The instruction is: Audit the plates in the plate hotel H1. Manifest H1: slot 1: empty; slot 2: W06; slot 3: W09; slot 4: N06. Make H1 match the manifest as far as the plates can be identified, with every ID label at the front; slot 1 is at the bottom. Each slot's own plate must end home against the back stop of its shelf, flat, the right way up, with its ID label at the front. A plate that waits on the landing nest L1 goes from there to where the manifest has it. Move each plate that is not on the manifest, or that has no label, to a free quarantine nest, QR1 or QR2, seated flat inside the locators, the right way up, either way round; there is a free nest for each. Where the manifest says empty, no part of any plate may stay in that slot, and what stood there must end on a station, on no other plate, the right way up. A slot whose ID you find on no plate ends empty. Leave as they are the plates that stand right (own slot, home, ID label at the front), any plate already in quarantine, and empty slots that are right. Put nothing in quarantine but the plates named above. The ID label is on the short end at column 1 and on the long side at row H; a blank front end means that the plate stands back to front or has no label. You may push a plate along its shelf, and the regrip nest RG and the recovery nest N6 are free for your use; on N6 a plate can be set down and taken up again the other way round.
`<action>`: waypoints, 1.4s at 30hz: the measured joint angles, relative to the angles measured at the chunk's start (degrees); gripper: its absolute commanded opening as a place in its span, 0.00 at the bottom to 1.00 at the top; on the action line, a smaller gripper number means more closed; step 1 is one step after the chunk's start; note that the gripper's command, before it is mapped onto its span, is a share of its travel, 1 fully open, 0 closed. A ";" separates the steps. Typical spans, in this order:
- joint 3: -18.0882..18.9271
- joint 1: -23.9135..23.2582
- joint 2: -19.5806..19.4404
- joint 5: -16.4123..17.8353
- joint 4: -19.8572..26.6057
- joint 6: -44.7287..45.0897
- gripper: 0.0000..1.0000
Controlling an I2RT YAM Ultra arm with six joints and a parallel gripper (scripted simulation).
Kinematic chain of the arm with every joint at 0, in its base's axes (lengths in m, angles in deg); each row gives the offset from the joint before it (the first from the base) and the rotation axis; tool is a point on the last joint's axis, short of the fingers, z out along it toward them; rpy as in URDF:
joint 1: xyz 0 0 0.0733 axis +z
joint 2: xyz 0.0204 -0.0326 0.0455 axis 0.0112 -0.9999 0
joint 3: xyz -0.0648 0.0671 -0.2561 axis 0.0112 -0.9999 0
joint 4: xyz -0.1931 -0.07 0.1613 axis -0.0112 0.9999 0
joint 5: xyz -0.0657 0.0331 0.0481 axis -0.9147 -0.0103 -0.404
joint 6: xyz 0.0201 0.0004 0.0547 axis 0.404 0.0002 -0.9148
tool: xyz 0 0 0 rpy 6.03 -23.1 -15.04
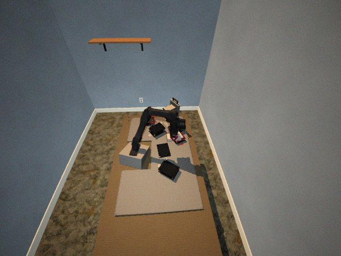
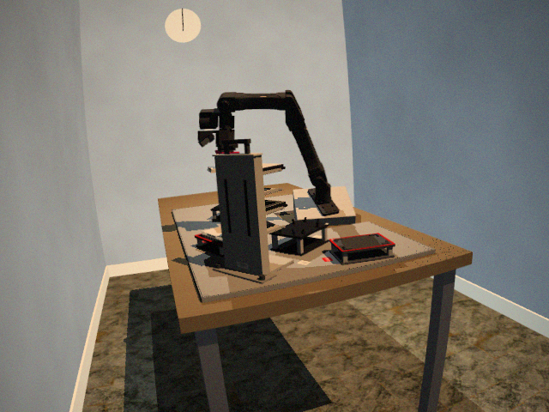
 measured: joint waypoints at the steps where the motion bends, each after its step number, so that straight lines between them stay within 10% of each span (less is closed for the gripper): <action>1: -0.07 0.50 0.28 0.00 0.00 -0.35 0.86; 42: -2.49 14.43 8.02 0.02 0.04 -6.08 0.86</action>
